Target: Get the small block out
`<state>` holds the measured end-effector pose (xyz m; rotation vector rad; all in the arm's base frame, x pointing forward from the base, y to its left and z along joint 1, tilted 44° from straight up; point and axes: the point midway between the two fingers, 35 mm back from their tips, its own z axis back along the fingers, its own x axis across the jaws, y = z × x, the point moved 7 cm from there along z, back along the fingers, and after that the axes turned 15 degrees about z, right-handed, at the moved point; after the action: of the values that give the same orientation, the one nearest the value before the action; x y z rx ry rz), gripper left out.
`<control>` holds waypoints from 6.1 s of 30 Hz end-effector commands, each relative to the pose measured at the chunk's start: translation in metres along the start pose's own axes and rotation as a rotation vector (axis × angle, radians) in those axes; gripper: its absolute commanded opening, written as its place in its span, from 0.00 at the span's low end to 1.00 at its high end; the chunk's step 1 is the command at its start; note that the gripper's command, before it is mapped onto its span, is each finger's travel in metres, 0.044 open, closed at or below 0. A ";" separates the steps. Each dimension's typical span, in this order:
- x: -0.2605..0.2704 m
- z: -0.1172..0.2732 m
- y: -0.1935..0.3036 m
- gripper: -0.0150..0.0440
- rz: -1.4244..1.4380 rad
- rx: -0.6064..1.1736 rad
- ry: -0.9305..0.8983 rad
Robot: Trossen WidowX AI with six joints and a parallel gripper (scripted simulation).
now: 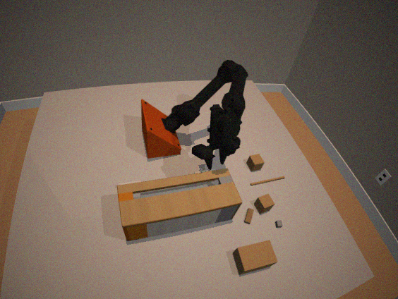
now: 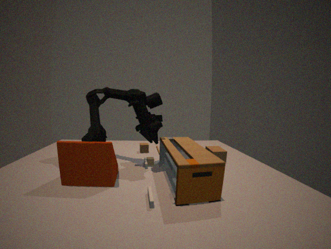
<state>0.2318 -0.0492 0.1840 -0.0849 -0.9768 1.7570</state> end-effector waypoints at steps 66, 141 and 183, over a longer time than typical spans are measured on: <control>0.017 -0.043 0.018 0.74 2.768 0.013 0.027; 0.013 -0.025 0.014 0.25 2.474 -0.005 0.027; 0.004 0.003 0.019 0.25 0.765 -0.033 -0.048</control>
<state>0.2141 -0.0462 0.1730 -0.5866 -1.0734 2.5638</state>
